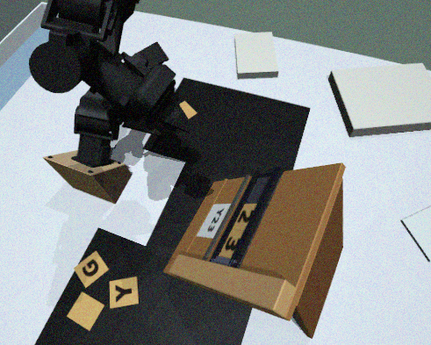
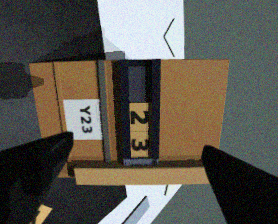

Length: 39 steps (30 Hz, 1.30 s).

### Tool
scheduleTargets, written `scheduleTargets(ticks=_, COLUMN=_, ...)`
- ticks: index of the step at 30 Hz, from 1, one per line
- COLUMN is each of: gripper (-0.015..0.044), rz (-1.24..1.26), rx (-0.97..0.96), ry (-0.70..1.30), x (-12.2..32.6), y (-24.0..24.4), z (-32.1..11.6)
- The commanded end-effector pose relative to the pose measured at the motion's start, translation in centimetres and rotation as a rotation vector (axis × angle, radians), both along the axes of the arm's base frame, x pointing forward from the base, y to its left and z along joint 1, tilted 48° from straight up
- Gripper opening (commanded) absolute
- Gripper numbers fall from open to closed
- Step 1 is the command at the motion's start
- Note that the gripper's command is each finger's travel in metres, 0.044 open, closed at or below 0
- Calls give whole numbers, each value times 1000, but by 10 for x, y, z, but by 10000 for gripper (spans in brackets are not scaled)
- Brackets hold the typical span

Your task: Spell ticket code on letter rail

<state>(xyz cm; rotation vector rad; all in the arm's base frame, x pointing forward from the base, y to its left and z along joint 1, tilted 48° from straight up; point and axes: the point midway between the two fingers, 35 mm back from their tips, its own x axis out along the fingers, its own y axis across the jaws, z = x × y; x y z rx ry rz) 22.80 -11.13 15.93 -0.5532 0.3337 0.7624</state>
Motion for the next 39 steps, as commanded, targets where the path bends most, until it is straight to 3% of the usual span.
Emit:
scheduleTargets(ticks=1, gripper=440, rz=1, rx=-9, ry=-16, x=-1, y=0, z=1)
scheduleTargets(ticks=7, gripper=440, rz=1, rx=-9, ry=-16, x=-1, y=0, z=1)
scheduleTargets(ticks=9, gripper=387, rz=-26, rx=37, ry=35, x=1, y=-3, z=-4)
scheduleTargets(ticks=11, gripper=340, rz=-101, rx=163, ry=177, x=4, y=-9, z=-17)
scheduleTargets(ticks=25, gripper=340, rz=-829, rx=913, ry=1259, x=13, y=-42, z=-137)
scheduleTargets(ticks=30, gripper=340, rz=-1171, rx=1099, ry=1608, x=10, y=-41, z=-180)
scheduleTargets(ticks=39, gripper=340, rz=-1716, rx=1269, ry=1996, x=-2, y=-32, z=-234)
